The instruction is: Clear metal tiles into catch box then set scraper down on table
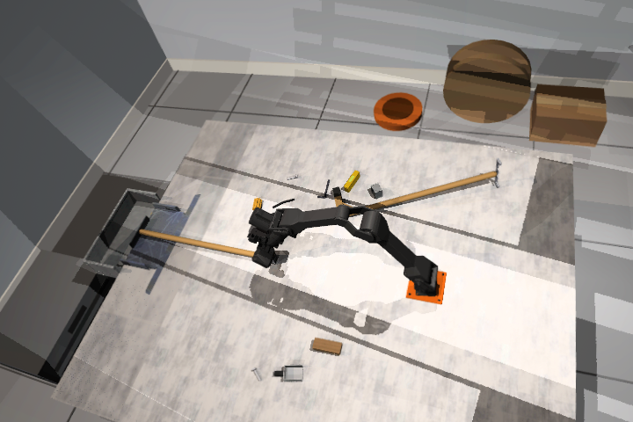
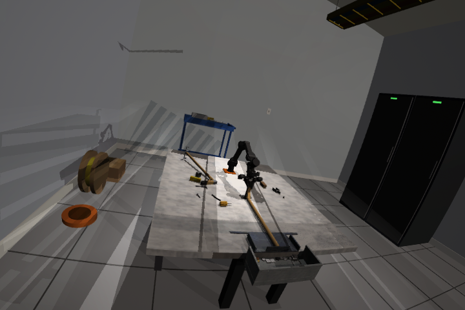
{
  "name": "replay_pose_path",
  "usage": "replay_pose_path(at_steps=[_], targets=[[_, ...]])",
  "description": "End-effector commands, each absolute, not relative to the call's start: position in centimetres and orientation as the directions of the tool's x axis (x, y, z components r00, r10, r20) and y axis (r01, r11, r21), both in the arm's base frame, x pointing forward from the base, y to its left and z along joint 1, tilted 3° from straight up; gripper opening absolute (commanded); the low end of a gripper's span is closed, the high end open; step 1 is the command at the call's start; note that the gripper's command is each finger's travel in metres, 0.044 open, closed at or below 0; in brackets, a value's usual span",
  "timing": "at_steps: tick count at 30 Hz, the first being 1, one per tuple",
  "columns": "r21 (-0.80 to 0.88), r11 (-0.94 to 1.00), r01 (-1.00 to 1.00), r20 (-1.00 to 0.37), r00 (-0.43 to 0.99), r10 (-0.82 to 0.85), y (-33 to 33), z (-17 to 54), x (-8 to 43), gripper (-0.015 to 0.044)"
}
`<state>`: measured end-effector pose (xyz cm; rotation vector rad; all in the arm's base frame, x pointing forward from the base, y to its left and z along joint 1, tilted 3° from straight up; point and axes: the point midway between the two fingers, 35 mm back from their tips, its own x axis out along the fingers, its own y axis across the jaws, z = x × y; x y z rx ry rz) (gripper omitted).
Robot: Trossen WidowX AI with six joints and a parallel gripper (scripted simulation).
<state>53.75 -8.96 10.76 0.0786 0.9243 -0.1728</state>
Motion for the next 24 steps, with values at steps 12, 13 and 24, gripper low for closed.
replay_pose_path(at_steps=[12,13,24], targets=[[-0.007,0.983,0.181,-0.796,0.594,-0.115,-8.8,11.2,52.9,0.0000],[-0.007,0.983,0.181,-0.796,0.594,-0.115,-8.7,11.3,52.8,0.0000],[-0.006,0.983,0.181,-0.796,0.595,-0.115,-8.4,11.8,51.3,0.0000]])
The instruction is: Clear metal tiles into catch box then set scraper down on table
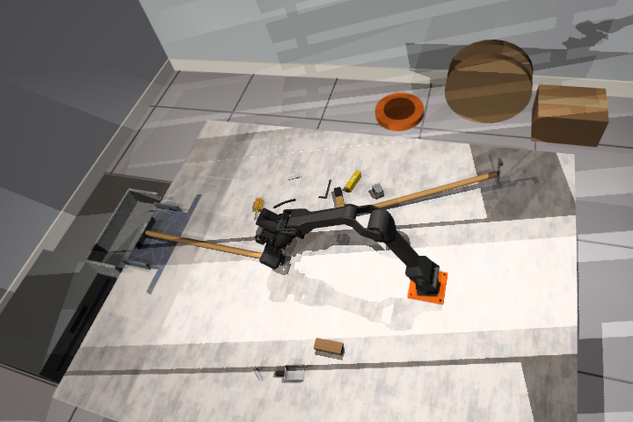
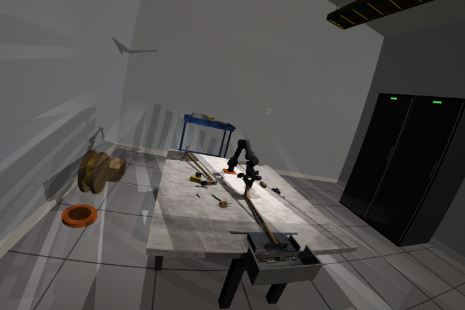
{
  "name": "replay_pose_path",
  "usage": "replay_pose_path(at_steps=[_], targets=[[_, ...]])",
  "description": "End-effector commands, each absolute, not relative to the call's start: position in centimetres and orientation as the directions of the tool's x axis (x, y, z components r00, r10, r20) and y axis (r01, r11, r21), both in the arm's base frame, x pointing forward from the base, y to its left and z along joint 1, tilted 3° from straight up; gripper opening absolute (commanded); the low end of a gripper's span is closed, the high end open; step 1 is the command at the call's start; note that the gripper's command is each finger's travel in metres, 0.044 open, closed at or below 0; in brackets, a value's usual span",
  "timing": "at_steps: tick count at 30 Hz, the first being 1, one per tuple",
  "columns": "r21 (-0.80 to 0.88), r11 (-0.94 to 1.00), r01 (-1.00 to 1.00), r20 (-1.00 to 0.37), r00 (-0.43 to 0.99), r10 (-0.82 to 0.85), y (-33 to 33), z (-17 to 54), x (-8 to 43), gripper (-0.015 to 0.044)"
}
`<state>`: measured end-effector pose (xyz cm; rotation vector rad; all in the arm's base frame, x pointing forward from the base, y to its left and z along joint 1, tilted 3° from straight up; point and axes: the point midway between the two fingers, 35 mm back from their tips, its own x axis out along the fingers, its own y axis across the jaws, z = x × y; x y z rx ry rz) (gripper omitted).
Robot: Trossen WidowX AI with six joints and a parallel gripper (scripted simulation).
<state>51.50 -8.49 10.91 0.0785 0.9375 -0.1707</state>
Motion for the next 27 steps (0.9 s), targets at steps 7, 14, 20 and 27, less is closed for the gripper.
replay_pose_path(at_steps=[7,14,20,27], targets=[[-0.006,0.984,0.181,-0.795,0.595,-0.115,-8.3,12.1,50.3,0.0000],[-0.006,0.984,0.181,-0.795,0.595,-0.115,-8.1,12.3,49.3,0.0000],[-0.006,0.984,0.180,-0.795,0.596,-0.114,-7.9,12.4,48.5,0.0000],[-0.006,0.984,0.180,-0.795,0.596,-0.114,-7.7,12.6,47.4,0.0000]])
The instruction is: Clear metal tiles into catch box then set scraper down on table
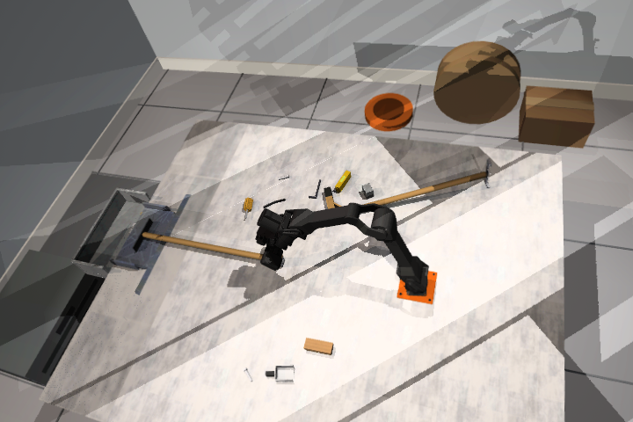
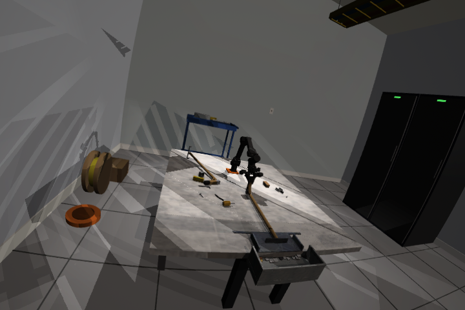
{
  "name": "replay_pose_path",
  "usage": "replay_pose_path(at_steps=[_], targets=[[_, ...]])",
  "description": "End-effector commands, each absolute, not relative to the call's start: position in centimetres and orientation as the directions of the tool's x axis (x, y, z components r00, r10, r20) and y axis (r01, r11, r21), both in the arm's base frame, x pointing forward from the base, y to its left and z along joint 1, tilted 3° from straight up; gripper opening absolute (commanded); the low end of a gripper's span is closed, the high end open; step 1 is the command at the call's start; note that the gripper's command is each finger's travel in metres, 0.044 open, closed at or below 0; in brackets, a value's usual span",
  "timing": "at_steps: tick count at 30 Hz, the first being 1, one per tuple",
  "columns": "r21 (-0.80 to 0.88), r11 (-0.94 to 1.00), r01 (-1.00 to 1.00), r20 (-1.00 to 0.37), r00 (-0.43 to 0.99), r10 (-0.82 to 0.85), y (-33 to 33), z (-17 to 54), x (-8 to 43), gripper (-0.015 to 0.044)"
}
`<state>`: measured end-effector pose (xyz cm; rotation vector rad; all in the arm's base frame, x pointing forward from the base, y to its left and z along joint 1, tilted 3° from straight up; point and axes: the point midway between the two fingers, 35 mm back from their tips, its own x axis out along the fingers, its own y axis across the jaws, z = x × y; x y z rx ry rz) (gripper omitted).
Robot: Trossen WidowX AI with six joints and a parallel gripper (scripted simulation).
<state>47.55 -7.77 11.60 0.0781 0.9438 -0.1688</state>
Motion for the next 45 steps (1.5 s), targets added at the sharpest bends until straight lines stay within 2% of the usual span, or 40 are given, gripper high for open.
replay_pose_path(at_steps=[1,45], targets=[[-0.006,0.984,0.180,-0.795,0.596,-0.114,-7.7,12.6,47.3,0.0000],[-0.006,0.984,0.179,-0.794,0.597,-0.114,-6.6,12.6,40.5,0.0000]])
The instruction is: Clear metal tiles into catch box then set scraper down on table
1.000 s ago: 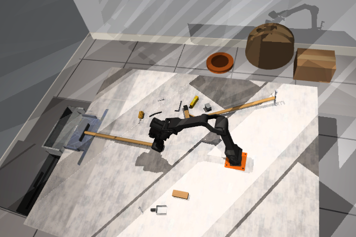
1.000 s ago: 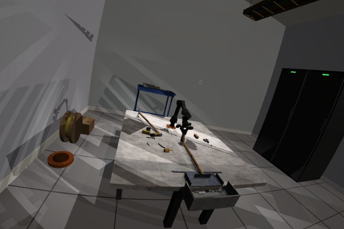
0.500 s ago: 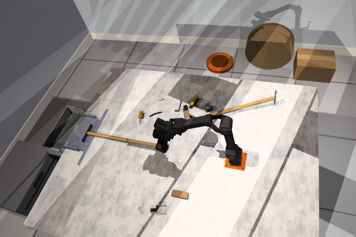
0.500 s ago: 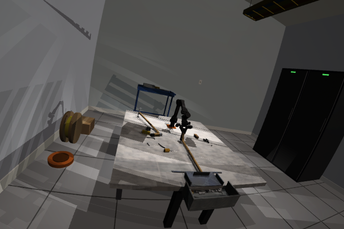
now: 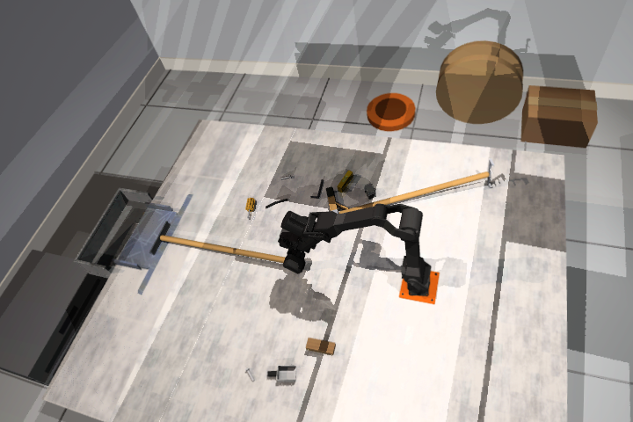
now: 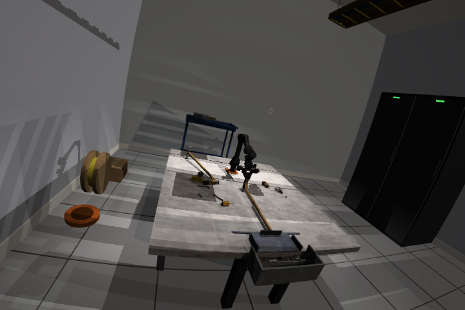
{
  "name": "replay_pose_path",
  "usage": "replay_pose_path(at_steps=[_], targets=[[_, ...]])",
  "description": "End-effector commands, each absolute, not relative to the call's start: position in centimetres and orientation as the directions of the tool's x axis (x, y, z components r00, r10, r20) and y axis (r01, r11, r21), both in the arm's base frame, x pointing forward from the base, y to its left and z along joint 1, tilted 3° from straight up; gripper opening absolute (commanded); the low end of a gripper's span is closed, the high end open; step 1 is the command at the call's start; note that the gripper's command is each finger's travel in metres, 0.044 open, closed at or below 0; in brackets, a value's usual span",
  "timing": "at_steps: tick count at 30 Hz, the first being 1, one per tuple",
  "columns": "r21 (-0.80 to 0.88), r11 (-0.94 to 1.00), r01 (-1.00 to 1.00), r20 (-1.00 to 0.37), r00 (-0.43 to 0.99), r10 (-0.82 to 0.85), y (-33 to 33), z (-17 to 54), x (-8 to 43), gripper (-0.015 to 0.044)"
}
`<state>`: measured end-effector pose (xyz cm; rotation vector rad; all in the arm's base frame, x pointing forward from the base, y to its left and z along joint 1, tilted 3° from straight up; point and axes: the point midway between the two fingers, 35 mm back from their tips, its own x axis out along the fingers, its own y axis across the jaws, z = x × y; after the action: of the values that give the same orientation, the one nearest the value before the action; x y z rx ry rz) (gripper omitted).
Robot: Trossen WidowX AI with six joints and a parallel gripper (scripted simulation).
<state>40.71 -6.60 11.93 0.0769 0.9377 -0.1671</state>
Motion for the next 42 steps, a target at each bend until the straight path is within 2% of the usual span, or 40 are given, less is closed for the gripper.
replay_pose_path(at_steps=[1,42], targets=[[-0.006,0.984,0.179,-0.794,0.597,-0.114,-6.6,12.6,40.4,0.0000],[-0.006,0.984,0.178,-0.797,0.593,-0.112,-5.7,11.1,34.7,0.0000]])
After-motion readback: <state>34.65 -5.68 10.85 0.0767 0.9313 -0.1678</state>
